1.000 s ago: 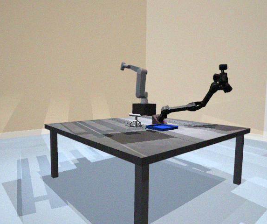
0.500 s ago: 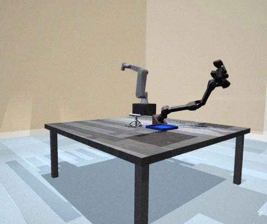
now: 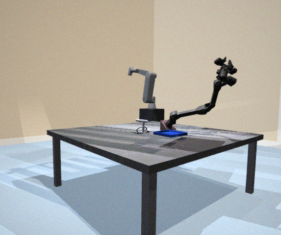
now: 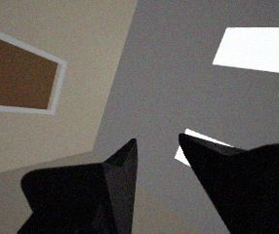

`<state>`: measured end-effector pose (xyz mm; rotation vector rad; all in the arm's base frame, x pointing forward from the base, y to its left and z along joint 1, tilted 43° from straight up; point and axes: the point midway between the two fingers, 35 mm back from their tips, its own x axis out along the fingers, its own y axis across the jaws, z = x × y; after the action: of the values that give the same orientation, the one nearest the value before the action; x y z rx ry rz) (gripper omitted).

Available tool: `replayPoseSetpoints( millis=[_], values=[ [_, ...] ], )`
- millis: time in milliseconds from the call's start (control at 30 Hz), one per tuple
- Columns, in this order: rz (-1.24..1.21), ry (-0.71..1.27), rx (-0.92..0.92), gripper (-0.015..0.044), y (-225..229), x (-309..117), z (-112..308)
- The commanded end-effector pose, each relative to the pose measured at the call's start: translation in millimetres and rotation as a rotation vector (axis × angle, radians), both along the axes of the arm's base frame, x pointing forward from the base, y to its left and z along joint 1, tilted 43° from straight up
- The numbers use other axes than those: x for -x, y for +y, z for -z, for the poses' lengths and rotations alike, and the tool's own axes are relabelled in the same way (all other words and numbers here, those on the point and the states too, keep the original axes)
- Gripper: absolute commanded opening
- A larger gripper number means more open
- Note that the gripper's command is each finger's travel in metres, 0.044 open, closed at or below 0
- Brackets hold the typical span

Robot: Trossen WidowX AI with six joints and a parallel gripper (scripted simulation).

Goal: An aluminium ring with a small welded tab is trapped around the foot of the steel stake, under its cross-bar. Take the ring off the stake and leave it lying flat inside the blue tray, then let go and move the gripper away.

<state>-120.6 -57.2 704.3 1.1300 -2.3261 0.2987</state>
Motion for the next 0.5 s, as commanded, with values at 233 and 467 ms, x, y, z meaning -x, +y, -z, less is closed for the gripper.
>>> replayPoseSetpoints(
  millis=[233, 467],
  values=[
    [0.061, 0.347, -0.128, 0.02, -50, -69, 0],
    [0.09, 0.568, -0.193, 0.02, -80, -113, 8]
  ],
)
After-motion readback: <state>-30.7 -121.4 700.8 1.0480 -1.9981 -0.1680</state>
